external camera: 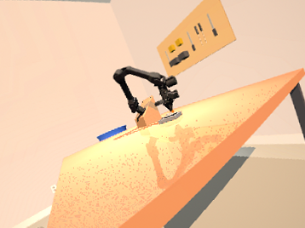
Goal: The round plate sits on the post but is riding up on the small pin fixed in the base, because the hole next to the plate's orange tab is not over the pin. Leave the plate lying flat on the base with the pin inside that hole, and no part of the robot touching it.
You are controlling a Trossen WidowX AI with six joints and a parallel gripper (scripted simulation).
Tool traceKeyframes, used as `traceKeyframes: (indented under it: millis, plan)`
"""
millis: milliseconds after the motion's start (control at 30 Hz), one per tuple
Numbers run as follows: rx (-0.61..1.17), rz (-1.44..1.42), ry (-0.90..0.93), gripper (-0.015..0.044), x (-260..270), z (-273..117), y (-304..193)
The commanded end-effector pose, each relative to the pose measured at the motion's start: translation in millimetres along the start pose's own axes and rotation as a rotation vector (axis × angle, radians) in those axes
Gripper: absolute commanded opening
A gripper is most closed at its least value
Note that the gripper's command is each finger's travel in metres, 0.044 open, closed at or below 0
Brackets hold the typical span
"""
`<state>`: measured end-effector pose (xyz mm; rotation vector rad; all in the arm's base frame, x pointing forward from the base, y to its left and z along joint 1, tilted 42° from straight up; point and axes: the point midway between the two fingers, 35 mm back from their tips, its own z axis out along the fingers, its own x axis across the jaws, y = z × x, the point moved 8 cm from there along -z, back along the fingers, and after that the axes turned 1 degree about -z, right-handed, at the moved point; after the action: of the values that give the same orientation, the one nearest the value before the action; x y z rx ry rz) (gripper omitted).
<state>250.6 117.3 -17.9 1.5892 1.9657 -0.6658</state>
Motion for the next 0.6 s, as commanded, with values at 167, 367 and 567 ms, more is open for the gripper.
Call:
traceKeyframes:
  millis: [167, 367, 567]
  plan:
    - [-0.006, 0.009, 0.002, 0.0, 2.4, -1.7, 11.7]
    - [-0.007, 0.009, 0.002, 0.0, 2.8, -2.6, 18.2]
    - [-0.007, 0.009, 0.002, 0.0, 2.6, -3.9, 25.0]
